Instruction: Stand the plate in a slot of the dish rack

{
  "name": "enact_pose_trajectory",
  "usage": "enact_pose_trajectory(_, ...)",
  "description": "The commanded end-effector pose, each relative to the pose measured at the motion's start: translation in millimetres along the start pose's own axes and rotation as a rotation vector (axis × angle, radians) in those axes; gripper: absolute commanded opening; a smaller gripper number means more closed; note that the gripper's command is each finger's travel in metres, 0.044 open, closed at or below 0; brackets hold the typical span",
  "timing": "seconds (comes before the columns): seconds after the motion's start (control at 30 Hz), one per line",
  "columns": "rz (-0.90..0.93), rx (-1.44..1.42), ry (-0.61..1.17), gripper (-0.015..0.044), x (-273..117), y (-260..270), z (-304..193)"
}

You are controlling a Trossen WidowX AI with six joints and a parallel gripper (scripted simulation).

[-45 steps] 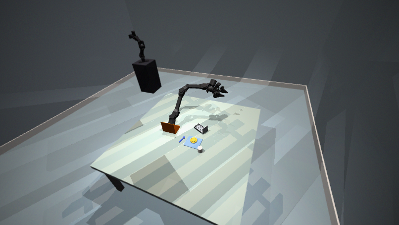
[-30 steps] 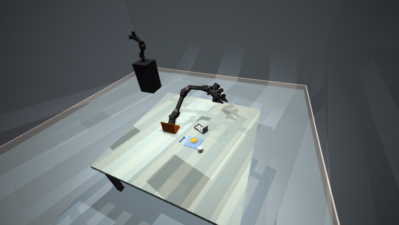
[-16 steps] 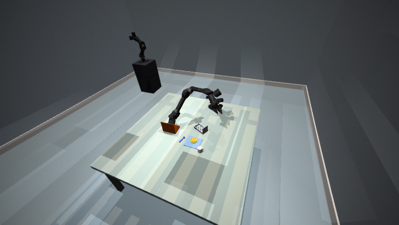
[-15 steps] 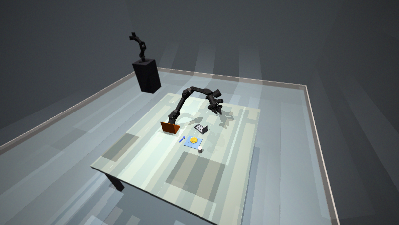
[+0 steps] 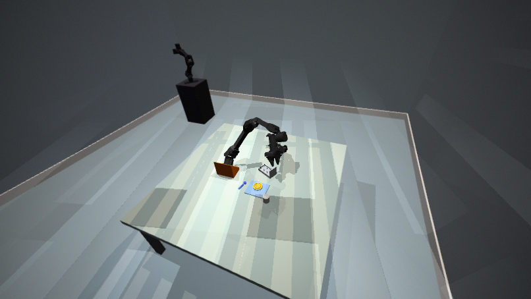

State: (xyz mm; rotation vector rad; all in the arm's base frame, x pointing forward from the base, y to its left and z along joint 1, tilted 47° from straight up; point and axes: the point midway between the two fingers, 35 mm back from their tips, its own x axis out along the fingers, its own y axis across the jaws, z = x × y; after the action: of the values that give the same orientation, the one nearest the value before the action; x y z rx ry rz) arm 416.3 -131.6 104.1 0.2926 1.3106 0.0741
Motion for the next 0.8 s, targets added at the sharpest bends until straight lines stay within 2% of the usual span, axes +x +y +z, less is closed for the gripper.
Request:
enact_pose_trajectory(0.0,0.092,-0.007,0.09,0.04,13,-19,-25)
enact_pose_trajectory(0.33,0.378,0.011,0.21,0.04,29,-52,-83)
enact_pose_trajectory(0.63,0.647,0.069,0.185,0.04,28,-70,-121)
enact_pose_trajectory(0.77,0.666,0.075,0.178,0.04,28,-72,-123)
